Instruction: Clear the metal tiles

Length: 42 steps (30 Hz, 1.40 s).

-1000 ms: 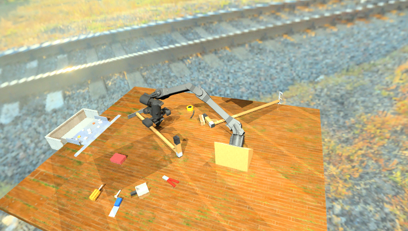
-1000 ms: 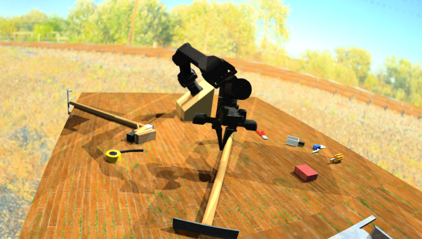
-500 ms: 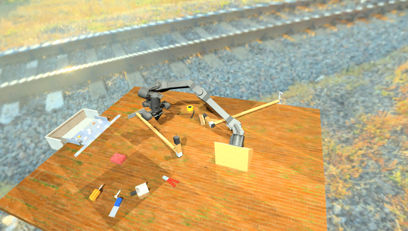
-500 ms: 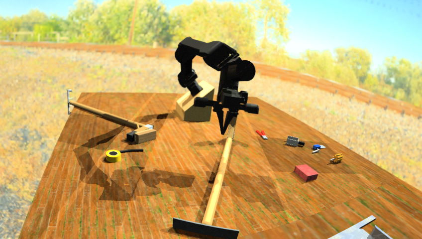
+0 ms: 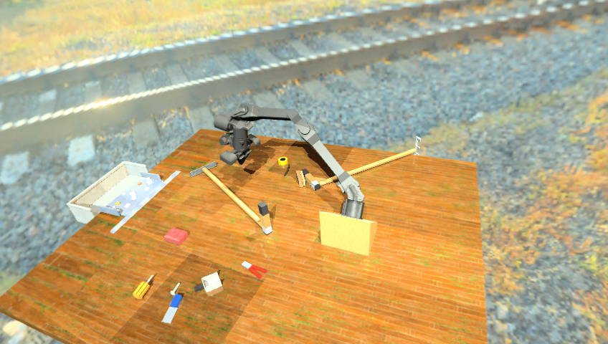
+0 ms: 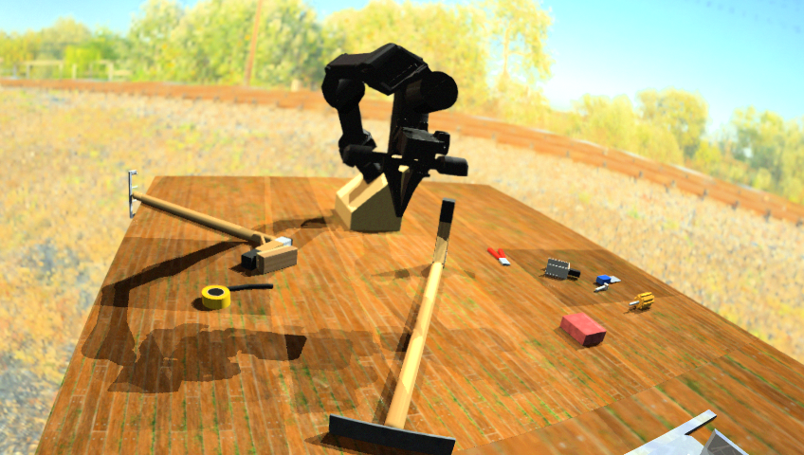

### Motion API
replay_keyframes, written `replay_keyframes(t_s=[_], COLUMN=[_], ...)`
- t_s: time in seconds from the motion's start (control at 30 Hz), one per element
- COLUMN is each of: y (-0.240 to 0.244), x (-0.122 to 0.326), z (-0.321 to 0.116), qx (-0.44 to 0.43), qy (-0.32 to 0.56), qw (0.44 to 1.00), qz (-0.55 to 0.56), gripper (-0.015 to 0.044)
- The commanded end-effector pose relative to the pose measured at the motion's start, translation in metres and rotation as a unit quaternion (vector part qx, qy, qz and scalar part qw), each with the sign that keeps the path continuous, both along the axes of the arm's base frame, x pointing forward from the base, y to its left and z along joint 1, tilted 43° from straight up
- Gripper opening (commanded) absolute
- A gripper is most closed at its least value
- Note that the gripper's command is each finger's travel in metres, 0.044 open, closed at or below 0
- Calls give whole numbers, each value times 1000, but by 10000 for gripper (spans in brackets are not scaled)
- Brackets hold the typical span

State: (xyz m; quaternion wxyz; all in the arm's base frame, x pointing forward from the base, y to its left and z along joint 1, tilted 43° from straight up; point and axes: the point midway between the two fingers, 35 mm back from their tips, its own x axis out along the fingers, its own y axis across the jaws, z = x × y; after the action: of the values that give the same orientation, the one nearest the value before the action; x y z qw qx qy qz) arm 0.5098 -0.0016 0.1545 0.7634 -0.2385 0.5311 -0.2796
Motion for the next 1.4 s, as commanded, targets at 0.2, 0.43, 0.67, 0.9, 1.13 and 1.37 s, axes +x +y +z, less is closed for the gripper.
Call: replay_keyframes(t_s=[0.2,0.43,0.67,0.9,1.13,1.37], y=[-10,-20,-31,-42,-53,-64], x=[4,8,12,14,16,16], z=[-15,-28,-40,-52,-64,-75], qx=[2,3,4,5,5,6], qy=[8,7,5,4,2,0], qw=[1000,1000,1000,1000,1000,1000], qz=[2,0,-2,-4,-5,-7], gripper=[0,0,0,0,0,0])
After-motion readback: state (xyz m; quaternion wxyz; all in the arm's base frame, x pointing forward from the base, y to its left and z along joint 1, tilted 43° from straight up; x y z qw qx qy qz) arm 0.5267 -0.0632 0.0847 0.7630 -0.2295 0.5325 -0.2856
